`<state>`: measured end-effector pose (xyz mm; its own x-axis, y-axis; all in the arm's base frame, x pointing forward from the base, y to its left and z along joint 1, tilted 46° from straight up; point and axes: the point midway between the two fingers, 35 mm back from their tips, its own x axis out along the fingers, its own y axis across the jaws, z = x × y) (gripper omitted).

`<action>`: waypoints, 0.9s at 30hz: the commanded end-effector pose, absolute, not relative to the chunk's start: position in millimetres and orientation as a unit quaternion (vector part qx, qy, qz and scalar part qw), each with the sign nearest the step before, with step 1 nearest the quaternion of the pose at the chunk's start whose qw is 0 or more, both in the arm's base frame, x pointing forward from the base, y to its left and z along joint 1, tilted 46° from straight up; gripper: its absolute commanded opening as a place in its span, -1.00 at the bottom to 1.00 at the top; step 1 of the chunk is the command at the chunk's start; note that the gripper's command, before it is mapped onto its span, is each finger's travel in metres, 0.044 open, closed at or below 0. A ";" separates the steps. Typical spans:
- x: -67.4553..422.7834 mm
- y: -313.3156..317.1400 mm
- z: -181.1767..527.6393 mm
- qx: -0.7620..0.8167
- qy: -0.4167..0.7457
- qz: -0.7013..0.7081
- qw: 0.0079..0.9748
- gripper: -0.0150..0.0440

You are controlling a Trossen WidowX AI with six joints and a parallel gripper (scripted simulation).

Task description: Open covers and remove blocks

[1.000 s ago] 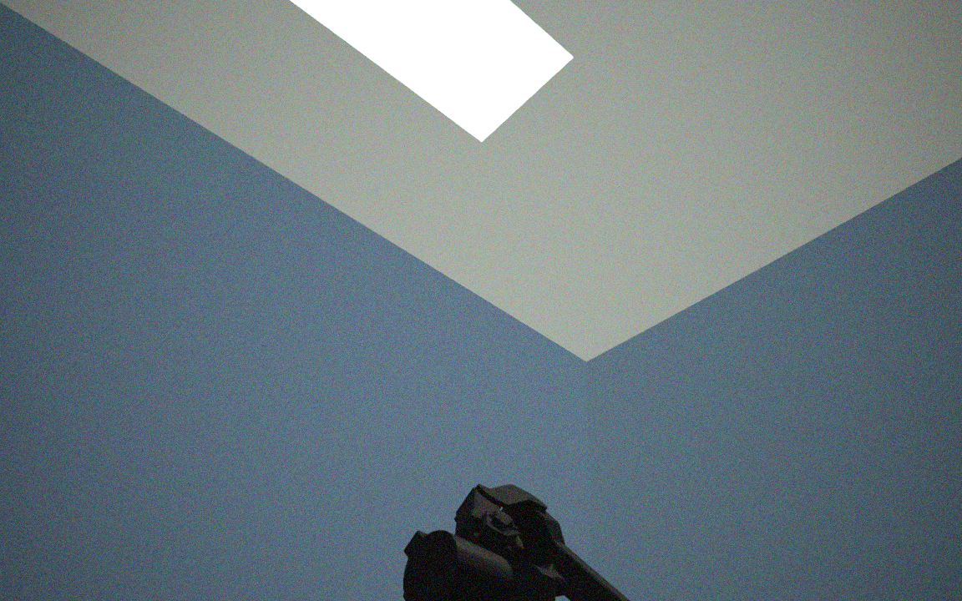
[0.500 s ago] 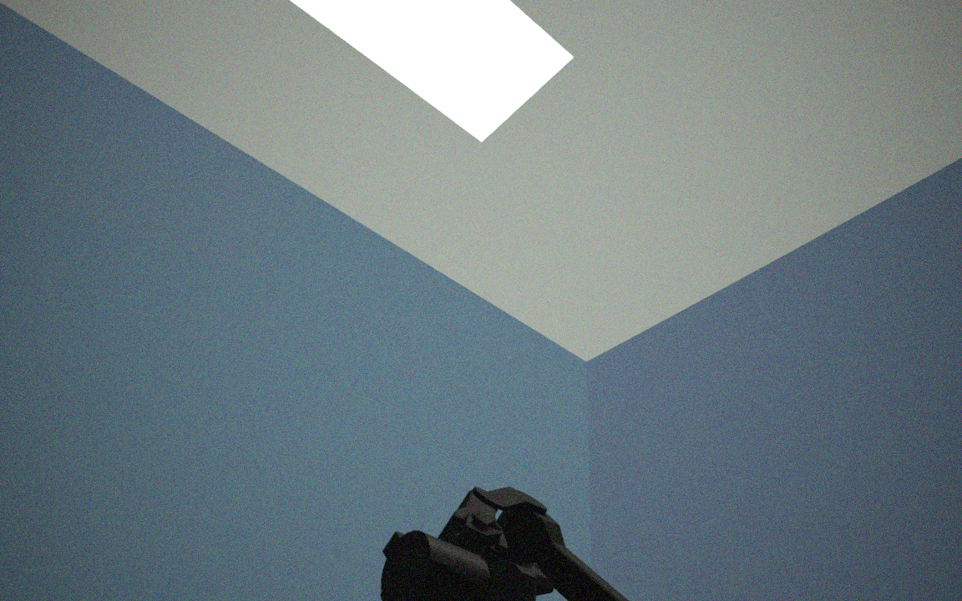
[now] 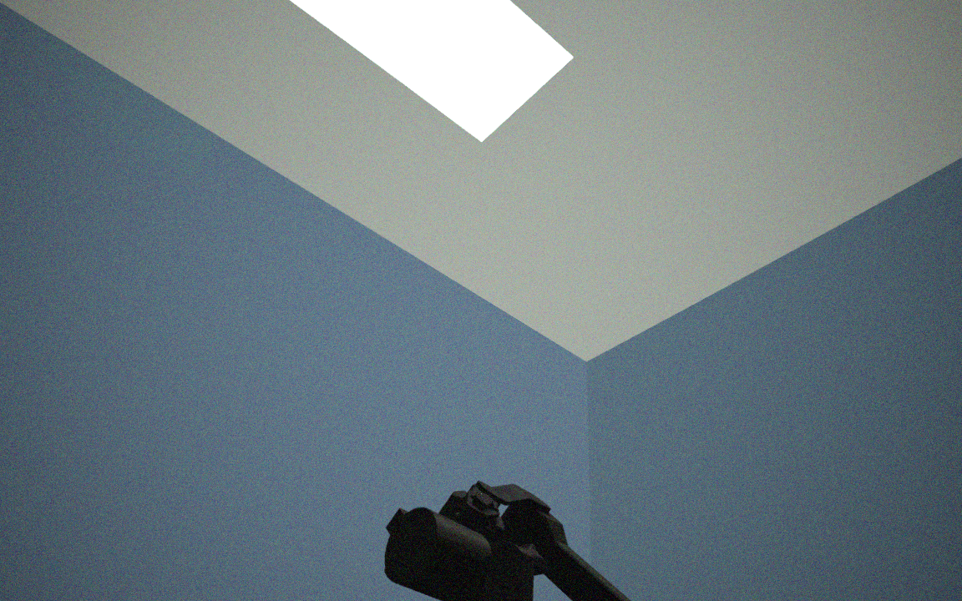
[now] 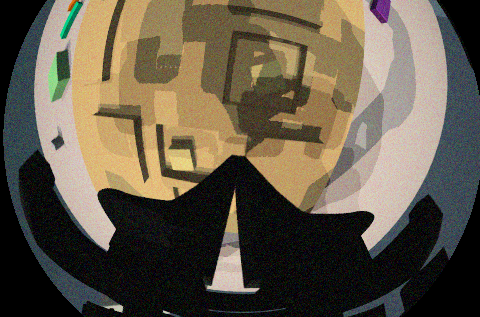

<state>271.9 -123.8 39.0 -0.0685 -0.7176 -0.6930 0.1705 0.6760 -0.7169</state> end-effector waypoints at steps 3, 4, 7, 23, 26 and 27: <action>273.9 -116.9 45.4 -0.211 0.644 -0.343 0.650 -0.49; 274.0 -116.0 46.3 -0.211 0.644 -0.343 0.651 -0.49; 274.3 -113.3 49.0 -0.211 0.644 -0.343 0.651 -0.49; 276.8 -103.2 56.8 -0.212 0.645 -0.342 0.649 -0.49; 288.1 -94.9 50.6 -0.211 0.646 -0.341 0.650 -0.49; 292.0 -91.8 48.2 -0.211 0.646 -0.341 0.650 -0.49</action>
<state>281.6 -101.0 54.4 -0.0694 -0.7191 -0.6915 0.1717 0.6742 -0.7183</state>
